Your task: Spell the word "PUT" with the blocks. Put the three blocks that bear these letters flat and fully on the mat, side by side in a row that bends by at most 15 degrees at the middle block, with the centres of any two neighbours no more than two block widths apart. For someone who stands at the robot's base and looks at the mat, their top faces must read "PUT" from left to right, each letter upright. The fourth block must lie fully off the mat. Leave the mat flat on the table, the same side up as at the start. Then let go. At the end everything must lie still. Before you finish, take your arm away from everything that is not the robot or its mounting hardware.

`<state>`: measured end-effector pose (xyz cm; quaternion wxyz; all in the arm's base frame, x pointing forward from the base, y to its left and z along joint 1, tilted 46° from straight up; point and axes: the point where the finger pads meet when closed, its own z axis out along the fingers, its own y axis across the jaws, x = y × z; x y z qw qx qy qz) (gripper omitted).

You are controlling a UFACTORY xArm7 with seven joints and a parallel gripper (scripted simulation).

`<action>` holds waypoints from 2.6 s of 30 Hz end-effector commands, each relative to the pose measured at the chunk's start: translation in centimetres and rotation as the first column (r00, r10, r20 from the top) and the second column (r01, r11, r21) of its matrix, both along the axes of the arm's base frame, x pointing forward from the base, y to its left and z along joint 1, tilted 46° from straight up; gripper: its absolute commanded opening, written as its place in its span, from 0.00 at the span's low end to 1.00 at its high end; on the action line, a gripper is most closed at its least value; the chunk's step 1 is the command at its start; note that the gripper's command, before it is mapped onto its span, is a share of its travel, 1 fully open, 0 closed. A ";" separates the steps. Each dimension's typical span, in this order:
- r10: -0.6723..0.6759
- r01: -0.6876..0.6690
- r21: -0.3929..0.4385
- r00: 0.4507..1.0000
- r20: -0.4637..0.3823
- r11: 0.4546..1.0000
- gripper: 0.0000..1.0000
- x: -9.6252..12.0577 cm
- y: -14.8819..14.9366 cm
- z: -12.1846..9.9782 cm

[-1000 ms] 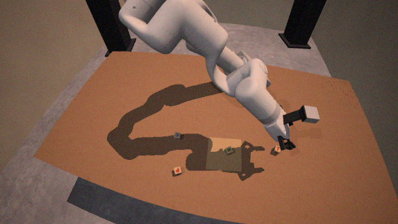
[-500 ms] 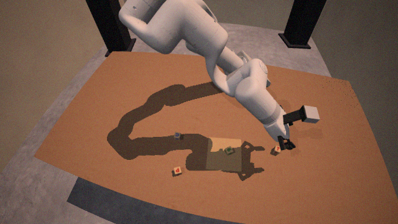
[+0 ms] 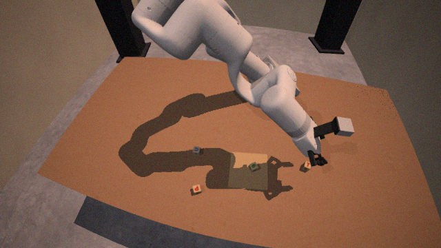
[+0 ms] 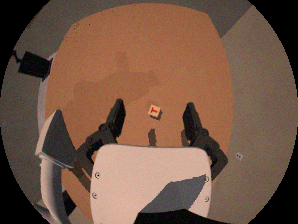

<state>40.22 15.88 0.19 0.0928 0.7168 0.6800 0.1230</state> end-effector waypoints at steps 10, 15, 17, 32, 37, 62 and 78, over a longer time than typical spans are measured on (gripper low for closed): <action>0.006 -0.006 0.006 1.000 0.001 1.000 1.00 0.2 -0.1 0.9; 0.006 -0.006 0.006 1.000 0.001 1.000 1.00 0.2 -0.1 0.9; 0.006 -0.006 0.006 1.000 0.001 1.000 1.00 0.2 -0.1 0.9; 0.012 -0.012 0.017 1.000 -0.002 1.000 1.00 0.7 -1.2 3.0; 0.012 -0.012 0.017 1.000 -0.002 1.000 1.00 0.7 -1.2 3.0; 0.019 -0.019 0.026 1.000 -0.004 0.999 1.00 1.0 -3.4 6.1; 0.022 -0.021 0.027 1.000 -0.005 0.999 1.00 0.8 -6.5 9.5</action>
